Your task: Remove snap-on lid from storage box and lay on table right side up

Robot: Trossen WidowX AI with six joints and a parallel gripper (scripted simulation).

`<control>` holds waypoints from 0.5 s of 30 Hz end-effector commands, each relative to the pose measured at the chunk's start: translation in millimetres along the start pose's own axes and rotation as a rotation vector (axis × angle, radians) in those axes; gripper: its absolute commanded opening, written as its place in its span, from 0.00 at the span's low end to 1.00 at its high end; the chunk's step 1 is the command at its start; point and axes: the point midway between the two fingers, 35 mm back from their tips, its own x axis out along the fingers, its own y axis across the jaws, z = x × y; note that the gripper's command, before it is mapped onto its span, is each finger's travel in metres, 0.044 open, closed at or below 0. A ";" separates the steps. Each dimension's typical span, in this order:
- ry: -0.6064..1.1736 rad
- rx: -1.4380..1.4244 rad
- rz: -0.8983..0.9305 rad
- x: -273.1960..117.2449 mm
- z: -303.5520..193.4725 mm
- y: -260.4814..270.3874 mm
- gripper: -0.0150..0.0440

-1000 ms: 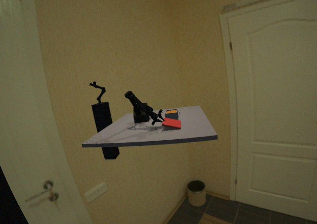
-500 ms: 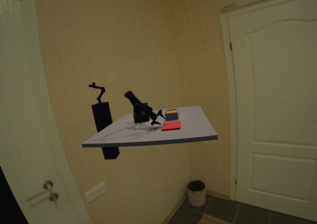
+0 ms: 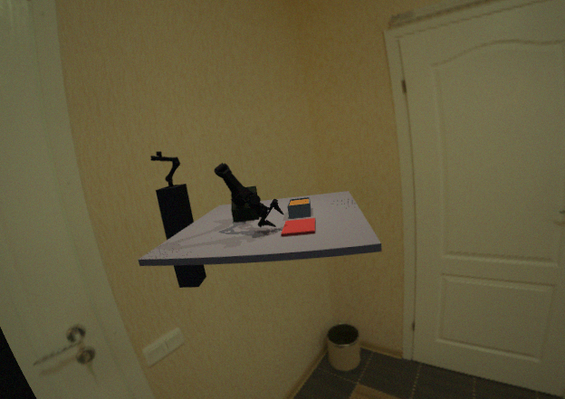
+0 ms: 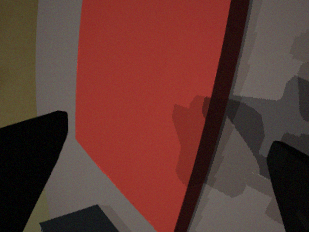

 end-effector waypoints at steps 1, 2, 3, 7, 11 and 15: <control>0.004 -0.005 0.002 -7.6 -2.2 -5.7 1.00; 0.004 -0.006 0.002 -9.1 -2.2 -7.0 1.00; 0.004 -0.006 0.002 -10.6 -2.2 -8.3 1.00; 0.005 -0.006 0.002 -16.7 -2.2 -13.4 1.00; 0.005 -0.007 0.001 -22.8 -2.1 -18.6 1.00; 0.005 -0.007 0.001 -25.9 -1.6 -20.8 1.00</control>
